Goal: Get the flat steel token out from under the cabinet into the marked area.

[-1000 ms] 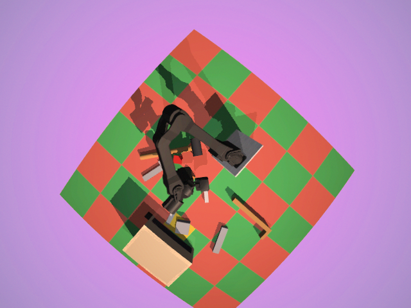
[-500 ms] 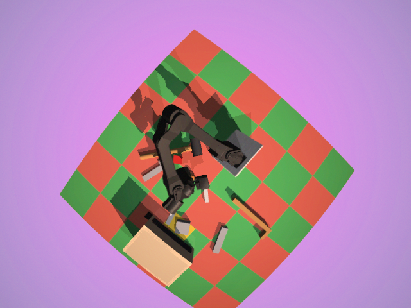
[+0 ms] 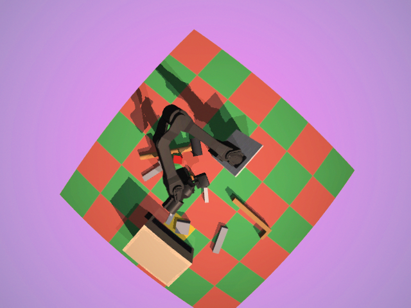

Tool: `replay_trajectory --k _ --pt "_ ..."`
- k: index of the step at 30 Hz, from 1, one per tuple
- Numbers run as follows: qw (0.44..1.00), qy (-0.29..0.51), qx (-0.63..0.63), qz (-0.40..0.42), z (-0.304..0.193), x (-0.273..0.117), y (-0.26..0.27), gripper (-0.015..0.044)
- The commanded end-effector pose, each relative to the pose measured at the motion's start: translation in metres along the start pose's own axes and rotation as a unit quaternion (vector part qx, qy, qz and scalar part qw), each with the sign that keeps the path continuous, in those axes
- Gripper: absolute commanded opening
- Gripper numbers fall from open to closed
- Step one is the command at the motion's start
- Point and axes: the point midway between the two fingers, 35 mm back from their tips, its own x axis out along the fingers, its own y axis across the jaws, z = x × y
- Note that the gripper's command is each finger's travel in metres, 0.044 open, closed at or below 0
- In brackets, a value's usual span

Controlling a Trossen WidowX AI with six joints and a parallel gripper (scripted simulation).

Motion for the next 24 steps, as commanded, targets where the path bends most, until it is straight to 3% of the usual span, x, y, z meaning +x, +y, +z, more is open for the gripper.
replay_trajectory --k 1,24 --pt "1.0 -0.002 -0.02 0.001 0.0005 -0.0001 0.0003 0.027" --pt "0.994 -0.002 -0.112 0.001 0.0002 -0.0001 0.0001 0.027"
